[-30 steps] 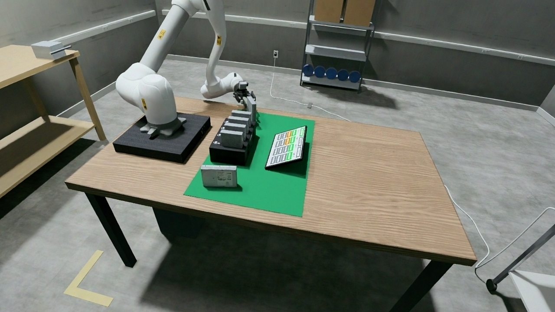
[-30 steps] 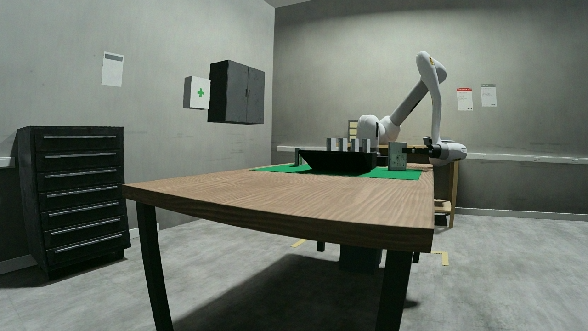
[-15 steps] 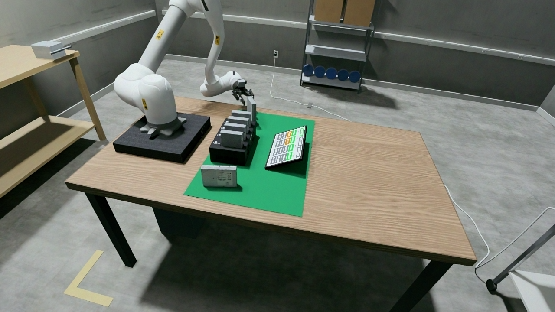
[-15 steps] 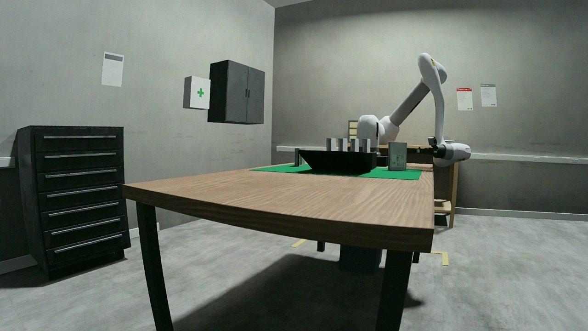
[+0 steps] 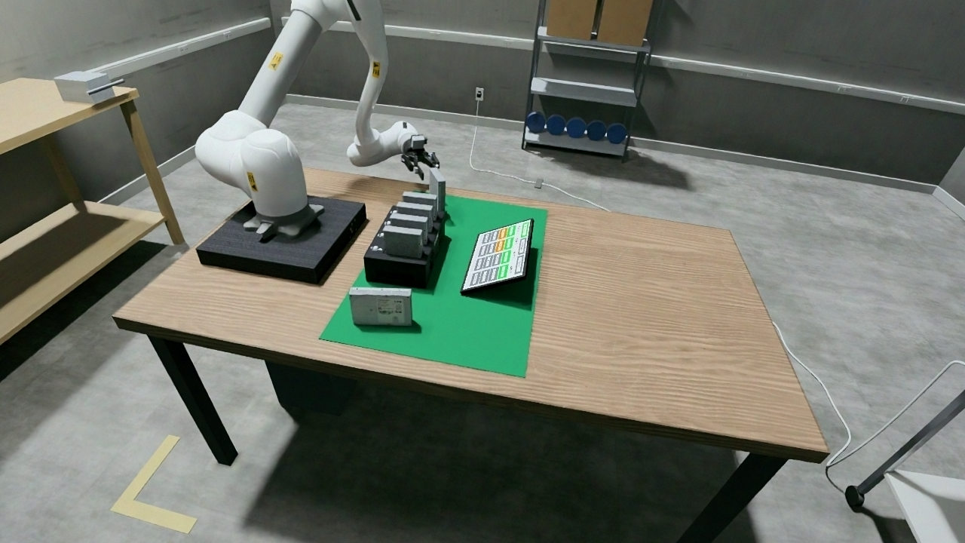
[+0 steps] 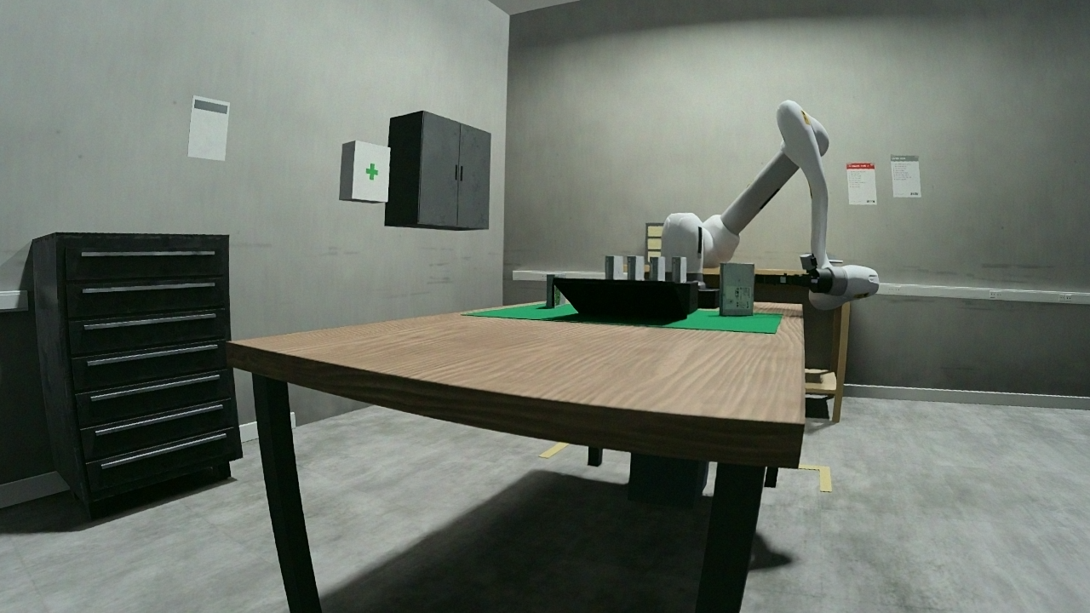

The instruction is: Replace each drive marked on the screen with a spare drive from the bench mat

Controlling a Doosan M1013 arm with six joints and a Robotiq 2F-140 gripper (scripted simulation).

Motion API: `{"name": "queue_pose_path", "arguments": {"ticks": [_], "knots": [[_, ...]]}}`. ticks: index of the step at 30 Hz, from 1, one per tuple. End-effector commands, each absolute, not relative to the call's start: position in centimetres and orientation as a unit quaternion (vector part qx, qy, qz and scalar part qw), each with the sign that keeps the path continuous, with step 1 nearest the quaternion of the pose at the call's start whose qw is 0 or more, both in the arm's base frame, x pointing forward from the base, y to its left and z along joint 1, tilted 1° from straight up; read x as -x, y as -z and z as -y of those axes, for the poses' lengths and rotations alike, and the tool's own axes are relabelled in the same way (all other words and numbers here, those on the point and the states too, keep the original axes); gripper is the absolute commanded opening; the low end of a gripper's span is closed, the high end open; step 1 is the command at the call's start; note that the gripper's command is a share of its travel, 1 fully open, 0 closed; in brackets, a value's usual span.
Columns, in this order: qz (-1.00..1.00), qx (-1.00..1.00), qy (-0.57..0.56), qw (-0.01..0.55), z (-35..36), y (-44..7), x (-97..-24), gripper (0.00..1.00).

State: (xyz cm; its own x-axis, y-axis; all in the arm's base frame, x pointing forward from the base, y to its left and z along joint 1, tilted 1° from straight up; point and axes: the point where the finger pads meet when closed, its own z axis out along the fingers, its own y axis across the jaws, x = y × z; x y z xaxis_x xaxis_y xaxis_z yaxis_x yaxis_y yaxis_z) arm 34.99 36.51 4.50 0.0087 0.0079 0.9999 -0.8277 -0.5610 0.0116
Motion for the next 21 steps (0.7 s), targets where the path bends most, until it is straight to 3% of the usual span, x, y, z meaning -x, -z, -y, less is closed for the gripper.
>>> {"name": "queue_pose_path", "arguments": {"ticks": [1,21], "knots": [[0.328,-0.626,-0.623,0.335,-36.77,-4.55,-34.83,0.4],[0.328,-0.626,-0.623,0.335,-36.93,-4.78,-34.73,0.4]]}}
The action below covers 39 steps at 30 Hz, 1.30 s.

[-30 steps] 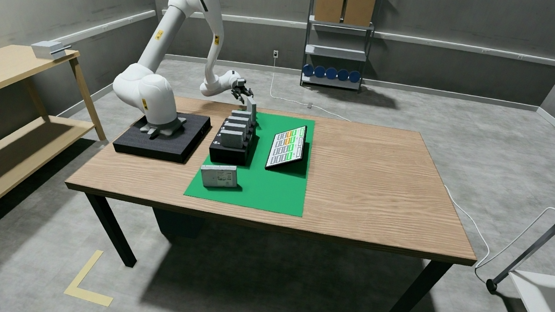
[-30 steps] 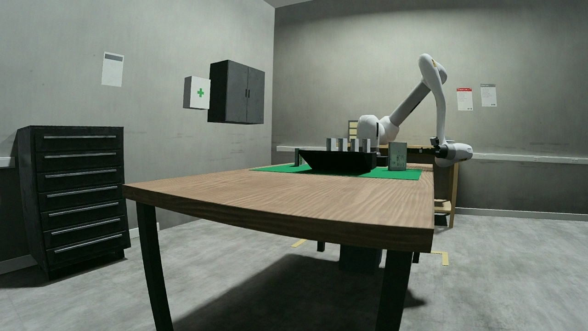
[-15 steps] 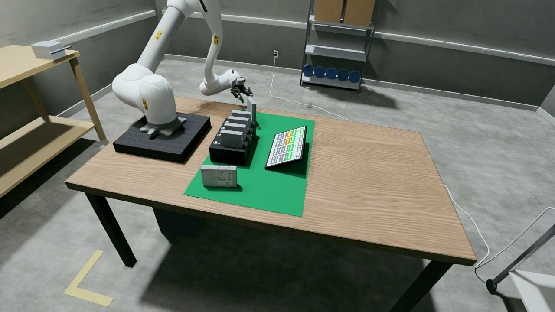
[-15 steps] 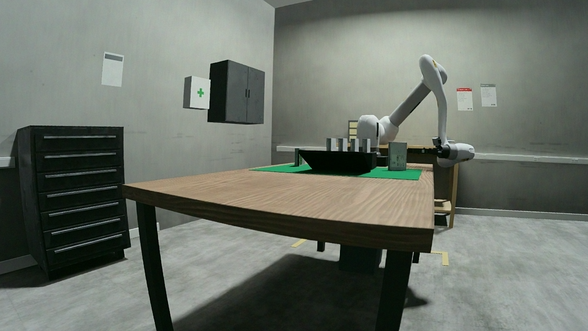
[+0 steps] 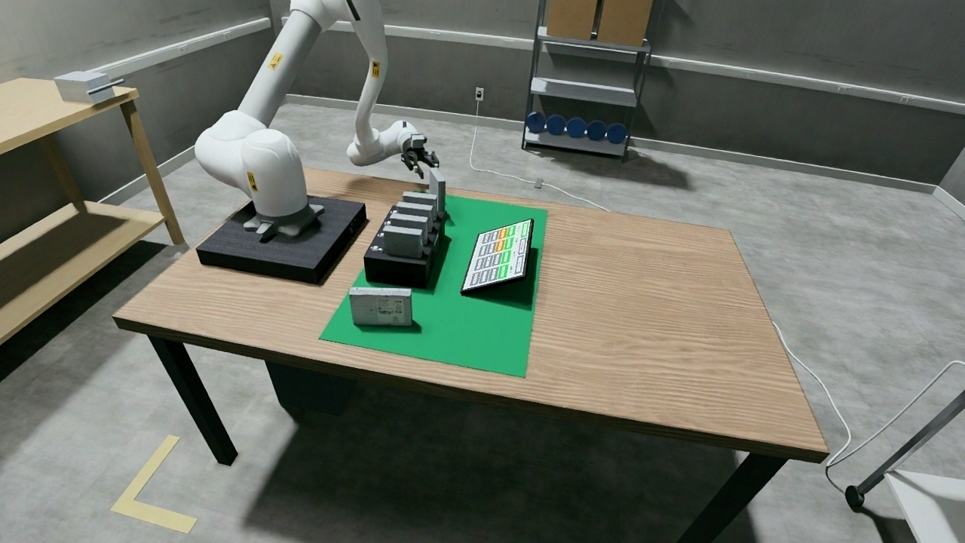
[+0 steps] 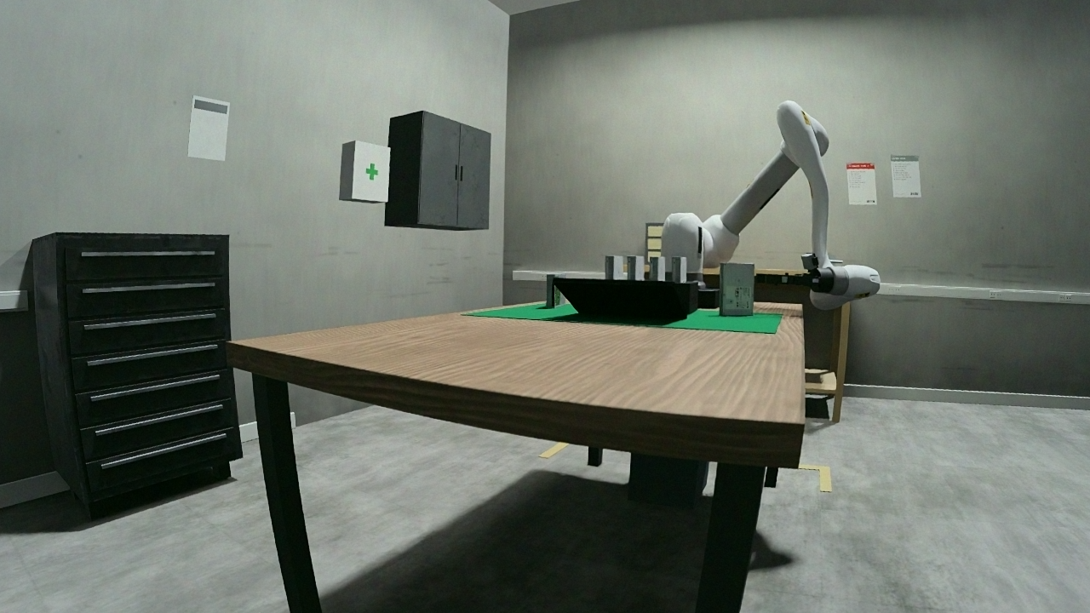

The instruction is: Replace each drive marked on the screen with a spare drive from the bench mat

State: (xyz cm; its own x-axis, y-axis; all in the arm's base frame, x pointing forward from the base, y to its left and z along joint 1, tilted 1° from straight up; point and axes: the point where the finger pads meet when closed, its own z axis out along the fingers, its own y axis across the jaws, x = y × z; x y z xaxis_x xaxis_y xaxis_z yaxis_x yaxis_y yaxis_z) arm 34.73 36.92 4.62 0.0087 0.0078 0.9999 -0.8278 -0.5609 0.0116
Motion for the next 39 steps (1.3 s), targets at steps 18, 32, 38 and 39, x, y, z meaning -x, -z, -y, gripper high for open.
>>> {"name": "queue_pose_path", "arguments": {"ticks": [18,32,38,39], "knots": [[0.328,-0.626,-0.623,0.335,-36.9,-7.4,-34.8,0.4],[0.328,-0.626,-0.623,0.335,-37.0,-10.9,-34.8,0.4],[0.328,-0.626,-0.623,0.335,-37.0,-12.7,-34.8,0.4],[0.328,-0.626,-0.623,0.335,-37.0,-13.0,-34.8,0.4]]}}
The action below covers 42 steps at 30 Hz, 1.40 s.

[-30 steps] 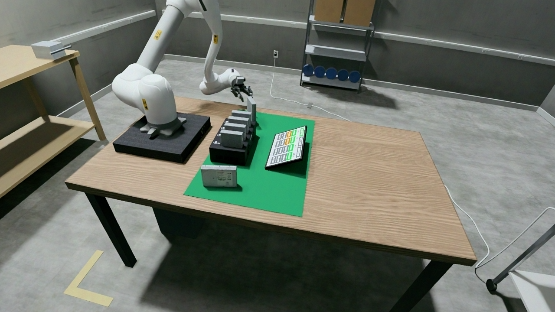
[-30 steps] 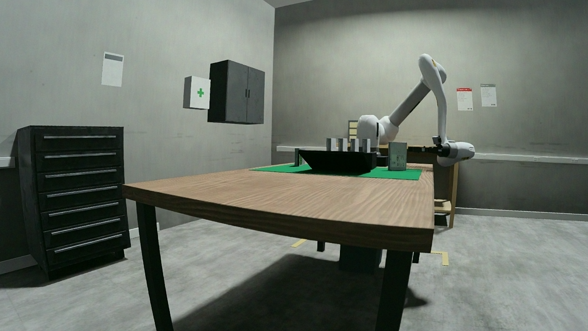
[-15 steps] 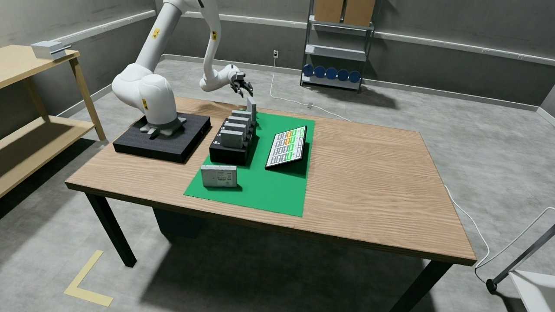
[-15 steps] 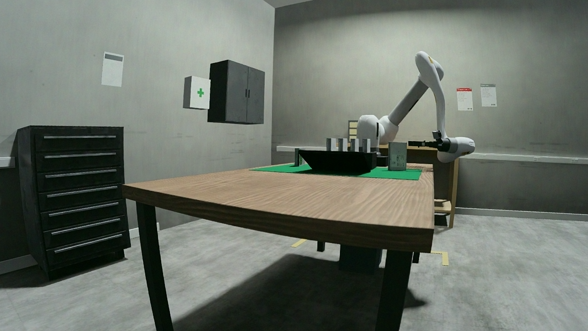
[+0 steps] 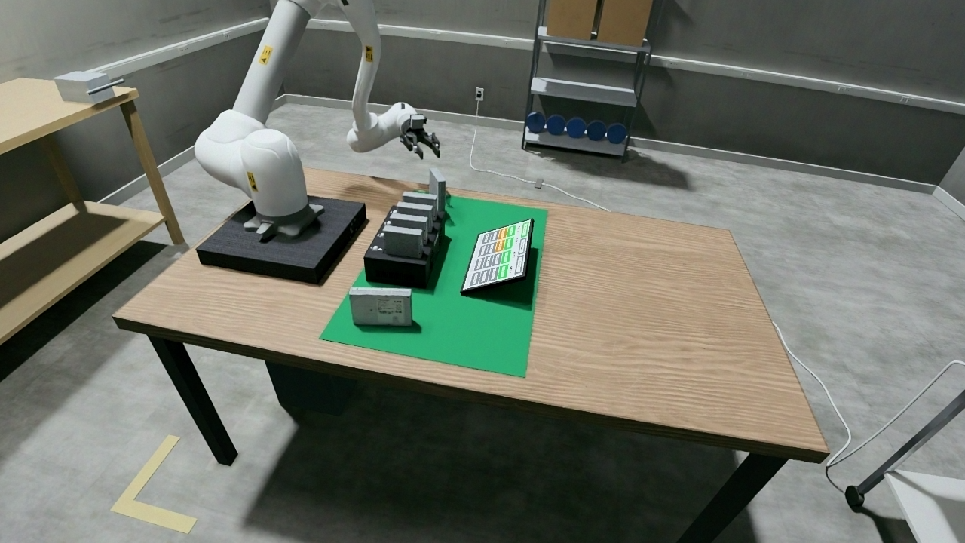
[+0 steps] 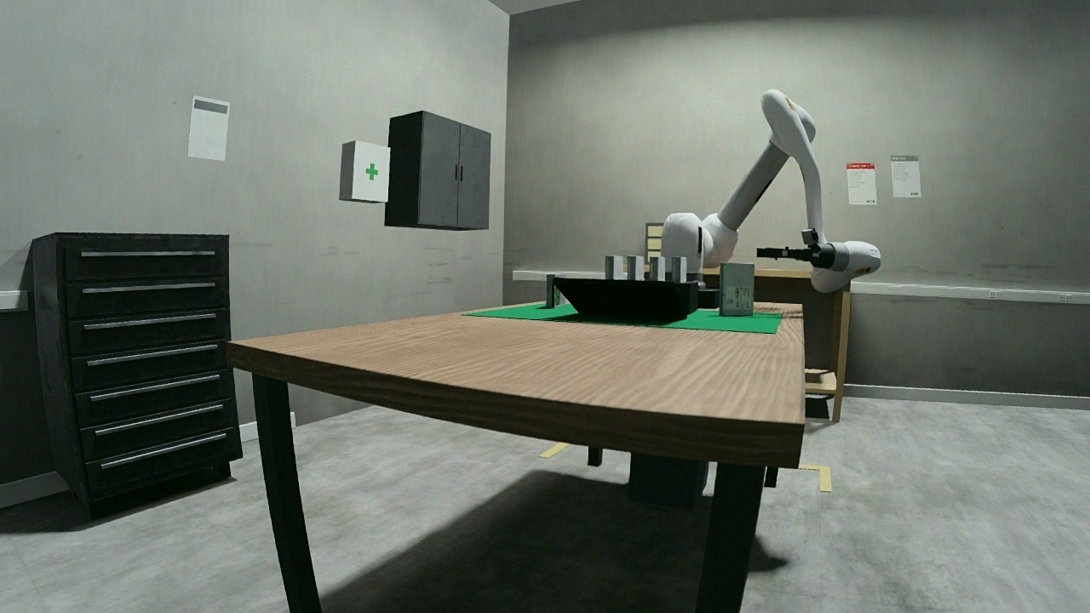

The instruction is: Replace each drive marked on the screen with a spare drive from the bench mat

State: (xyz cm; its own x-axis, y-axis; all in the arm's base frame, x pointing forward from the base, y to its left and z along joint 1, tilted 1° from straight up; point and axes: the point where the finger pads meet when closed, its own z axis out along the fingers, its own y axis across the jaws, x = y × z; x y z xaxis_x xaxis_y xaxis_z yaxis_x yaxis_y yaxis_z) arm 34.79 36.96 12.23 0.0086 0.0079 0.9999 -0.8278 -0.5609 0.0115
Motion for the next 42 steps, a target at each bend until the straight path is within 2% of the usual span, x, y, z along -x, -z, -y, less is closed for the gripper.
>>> {"name": "queue_pose_path", "arguments": {"ticks": [1,17,42], "knots": [[0.328,-0.626,-0.623,0.335,-37.0,-13.0,-34.8,0.4],[0.328,-0.626,-0.623,0.335,-37.0,-16.4,-34.8,0.4],[0.333,-0.635,-0.613,0.331,-37.0,-17.1,-34.9,0.4]]}}
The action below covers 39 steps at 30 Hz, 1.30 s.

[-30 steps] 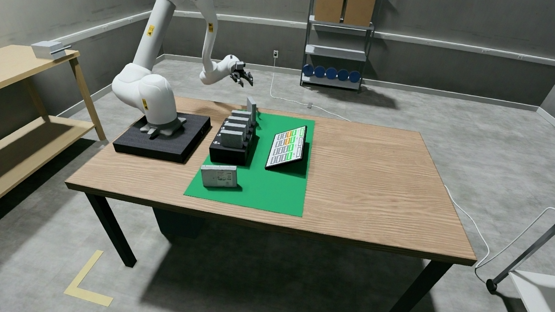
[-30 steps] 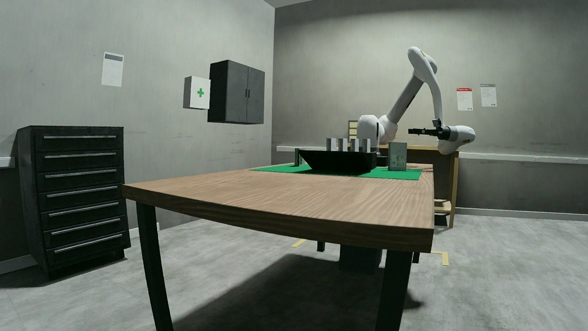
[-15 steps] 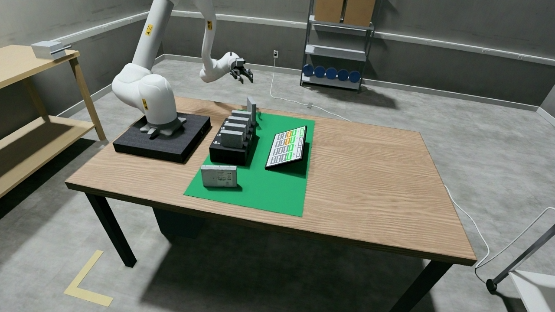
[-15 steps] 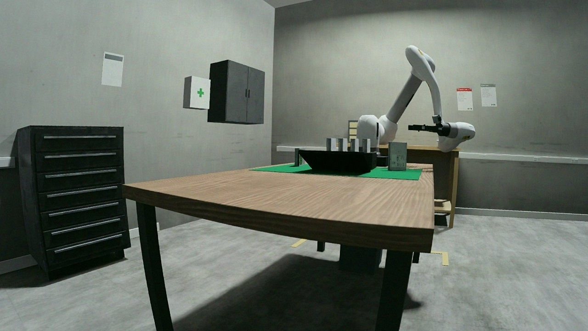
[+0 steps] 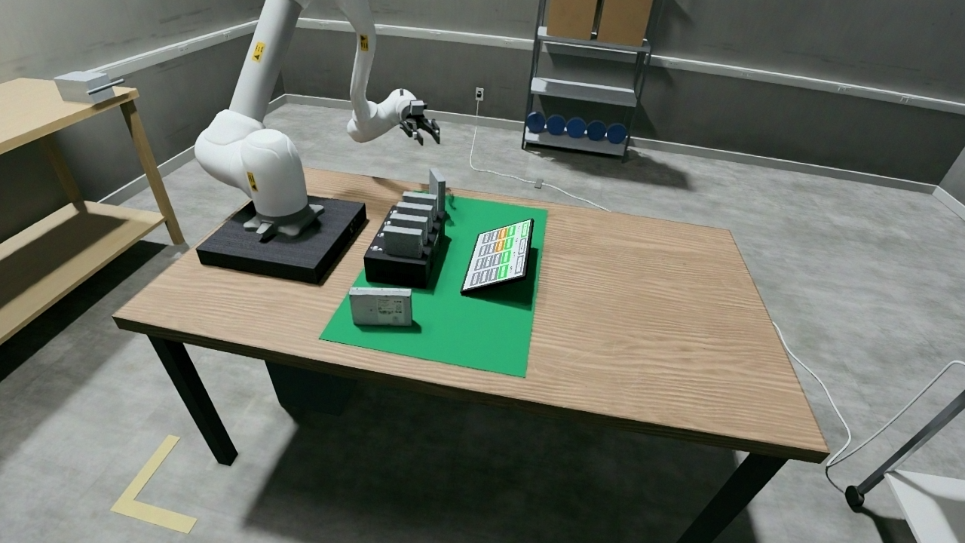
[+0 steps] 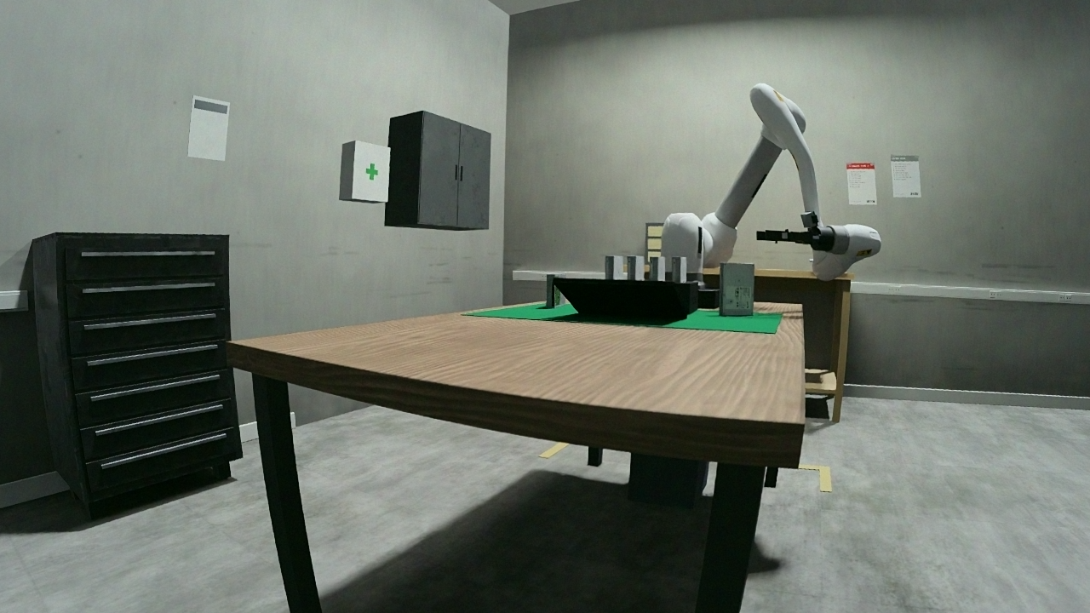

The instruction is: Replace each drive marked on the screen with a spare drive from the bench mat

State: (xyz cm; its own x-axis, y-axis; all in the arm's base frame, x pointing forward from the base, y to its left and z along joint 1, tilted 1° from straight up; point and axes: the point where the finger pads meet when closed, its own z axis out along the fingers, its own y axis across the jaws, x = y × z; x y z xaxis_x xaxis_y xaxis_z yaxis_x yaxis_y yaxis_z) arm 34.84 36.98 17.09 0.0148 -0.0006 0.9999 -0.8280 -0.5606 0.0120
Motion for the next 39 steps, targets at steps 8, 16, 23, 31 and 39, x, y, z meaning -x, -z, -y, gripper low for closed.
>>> {"name": "queue_pose_path", "arguments": {"ticks": [8,16,23,31,39], "knots": [[0.361,-0.688,-0.554,0.299,-36.99,-17.13,-34.84,0.4],[0.381,-0.724,-0.505,0.274,-36.94,-17.11,-34.86,0.4],[0.387,-0.736,-0.489,0.265,-37.01,-17.14,-34.83,0.4],[0.391,-0.743,-0.478,0.26,-36.96,-17.11,-34.85,0.4],[0.412,-0.782,-0.411,0.224,-36.99,-17.12,-34.83,0.4]]}}
